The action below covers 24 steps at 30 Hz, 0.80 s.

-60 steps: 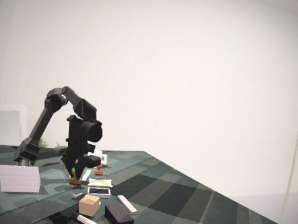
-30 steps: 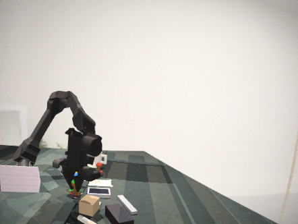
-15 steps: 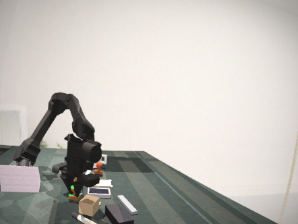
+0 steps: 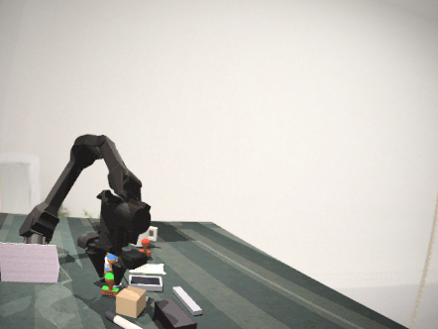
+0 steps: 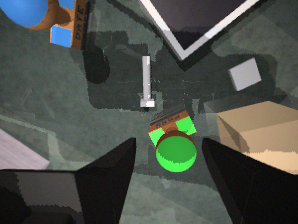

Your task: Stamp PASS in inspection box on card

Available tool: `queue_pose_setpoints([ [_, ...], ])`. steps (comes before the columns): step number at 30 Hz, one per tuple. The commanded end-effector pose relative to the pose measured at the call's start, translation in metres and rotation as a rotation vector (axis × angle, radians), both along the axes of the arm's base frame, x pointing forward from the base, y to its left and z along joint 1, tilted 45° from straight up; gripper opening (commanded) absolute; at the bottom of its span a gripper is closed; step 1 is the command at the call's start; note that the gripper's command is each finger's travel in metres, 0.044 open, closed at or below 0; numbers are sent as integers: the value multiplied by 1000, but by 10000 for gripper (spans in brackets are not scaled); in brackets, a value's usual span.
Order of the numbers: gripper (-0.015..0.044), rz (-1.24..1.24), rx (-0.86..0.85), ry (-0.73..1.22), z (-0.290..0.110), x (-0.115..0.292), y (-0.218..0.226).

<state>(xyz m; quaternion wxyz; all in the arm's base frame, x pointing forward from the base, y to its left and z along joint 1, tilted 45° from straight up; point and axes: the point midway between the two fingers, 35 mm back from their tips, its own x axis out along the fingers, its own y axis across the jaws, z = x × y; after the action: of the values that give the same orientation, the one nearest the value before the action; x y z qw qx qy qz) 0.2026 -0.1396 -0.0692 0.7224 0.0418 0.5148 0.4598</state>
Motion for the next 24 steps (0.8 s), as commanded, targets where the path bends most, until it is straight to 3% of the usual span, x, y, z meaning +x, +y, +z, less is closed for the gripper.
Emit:
queue_pose_setpoints([
  [1,264,-11,-22,-15,31,1,-38],
  [6,264,-13,-20,-13,71,-7,-71],
  [24,264,-13,-20,-13,71,-7,-71],
])
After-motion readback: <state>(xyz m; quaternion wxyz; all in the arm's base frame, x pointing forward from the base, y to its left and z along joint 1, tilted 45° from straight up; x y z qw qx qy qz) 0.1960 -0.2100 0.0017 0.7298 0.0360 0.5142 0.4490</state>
